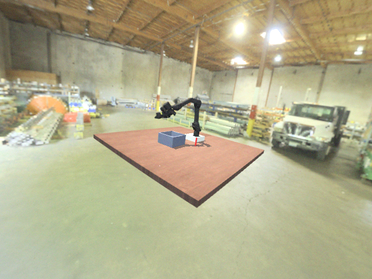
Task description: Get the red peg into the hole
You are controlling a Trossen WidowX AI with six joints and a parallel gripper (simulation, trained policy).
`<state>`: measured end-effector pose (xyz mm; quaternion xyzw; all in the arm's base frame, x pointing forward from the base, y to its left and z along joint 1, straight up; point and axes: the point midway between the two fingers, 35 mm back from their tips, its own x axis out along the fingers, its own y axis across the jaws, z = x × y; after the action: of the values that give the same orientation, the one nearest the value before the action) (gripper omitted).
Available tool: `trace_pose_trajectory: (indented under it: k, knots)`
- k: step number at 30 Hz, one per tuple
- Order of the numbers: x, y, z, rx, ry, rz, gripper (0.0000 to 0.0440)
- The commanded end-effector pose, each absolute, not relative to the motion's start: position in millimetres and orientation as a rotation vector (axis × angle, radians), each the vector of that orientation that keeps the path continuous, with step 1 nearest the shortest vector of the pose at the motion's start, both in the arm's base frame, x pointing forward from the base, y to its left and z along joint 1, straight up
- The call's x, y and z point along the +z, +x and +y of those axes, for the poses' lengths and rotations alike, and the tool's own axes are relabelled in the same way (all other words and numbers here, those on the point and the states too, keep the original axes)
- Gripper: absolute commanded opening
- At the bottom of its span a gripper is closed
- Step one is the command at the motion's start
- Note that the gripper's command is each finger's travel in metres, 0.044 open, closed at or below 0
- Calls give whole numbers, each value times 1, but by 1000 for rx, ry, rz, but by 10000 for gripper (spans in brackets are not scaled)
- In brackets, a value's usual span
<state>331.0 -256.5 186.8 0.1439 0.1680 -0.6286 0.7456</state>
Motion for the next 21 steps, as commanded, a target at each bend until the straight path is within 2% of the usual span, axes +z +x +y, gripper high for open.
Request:
trace_pose_trajectory:
  k: [1,11,21]
  knots:
    - [190,349,-219,-1266,322,432,440]
    - [186,363,-107,-981,336,650,440]
    - [171,327,-4,-766,371,904,440]
